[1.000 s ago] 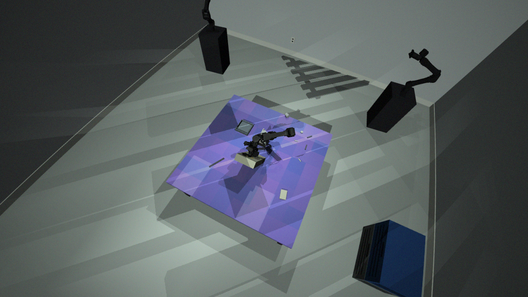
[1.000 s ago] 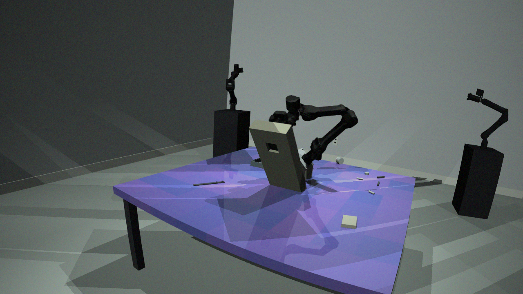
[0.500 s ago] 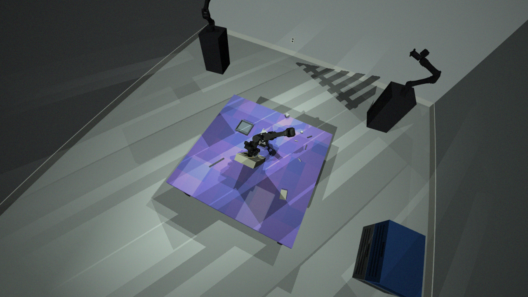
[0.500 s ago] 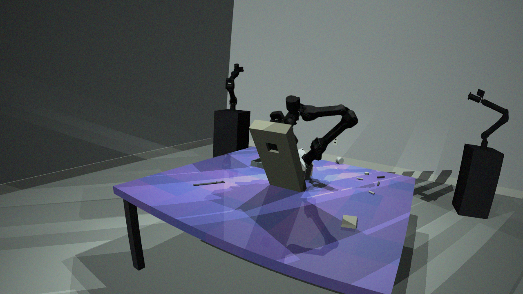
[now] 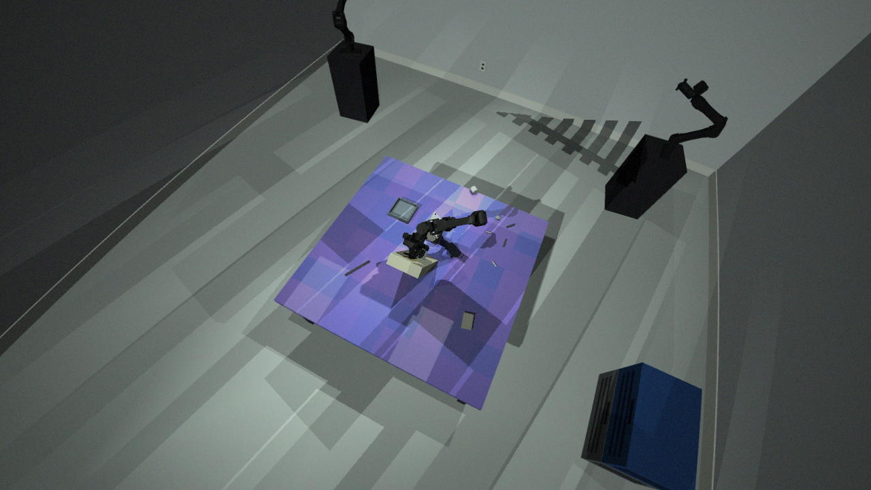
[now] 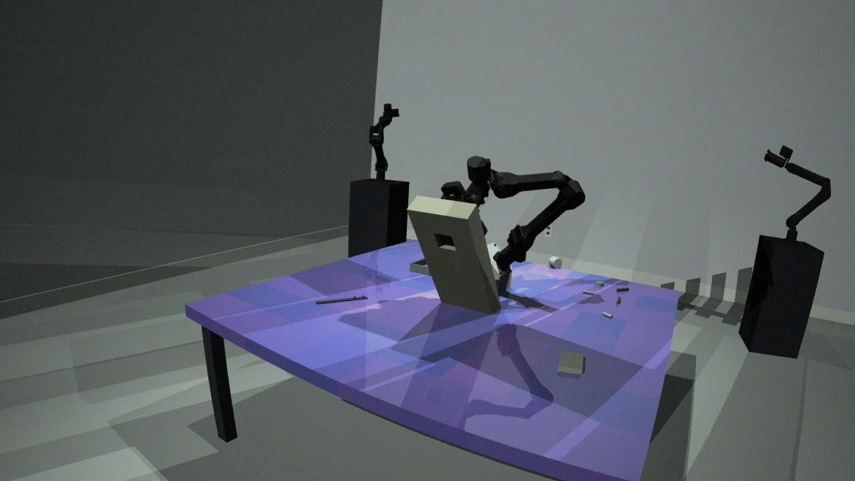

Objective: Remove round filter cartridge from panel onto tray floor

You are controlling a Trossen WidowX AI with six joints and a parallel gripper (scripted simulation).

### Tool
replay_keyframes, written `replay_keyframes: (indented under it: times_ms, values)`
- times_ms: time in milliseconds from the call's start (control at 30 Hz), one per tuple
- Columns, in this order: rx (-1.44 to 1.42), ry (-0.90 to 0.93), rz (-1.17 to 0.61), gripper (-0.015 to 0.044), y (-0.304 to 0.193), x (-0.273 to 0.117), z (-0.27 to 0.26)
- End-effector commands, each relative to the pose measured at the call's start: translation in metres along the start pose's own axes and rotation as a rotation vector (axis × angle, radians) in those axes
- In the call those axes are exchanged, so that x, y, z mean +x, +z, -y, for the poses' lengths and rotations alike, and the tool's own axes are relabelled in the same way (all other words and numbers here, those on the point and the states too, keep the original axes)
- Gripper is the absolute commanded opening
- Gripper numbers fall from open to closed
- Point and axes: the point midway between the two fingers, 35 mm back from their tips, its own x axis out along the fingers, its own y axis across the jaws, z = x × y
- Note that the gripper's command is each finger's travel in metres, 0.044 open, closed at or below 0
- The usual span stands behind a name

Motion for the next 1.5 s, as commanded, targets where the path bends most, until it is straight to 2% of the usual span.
replay_keyframes:
  times_ms: [0, 1367, 1467]
  values:
    - [-0.027, -0.011, 0.002, 0.0000, -0.002, 0.011, 0.000]
    - [-0.027, -0.011, 0.002, 0.0000, -0.002, 0.011, 0.000]
    - [-0.006, -0.004, 0.004, 0.0000, 0.001, -0.006, -0.001]
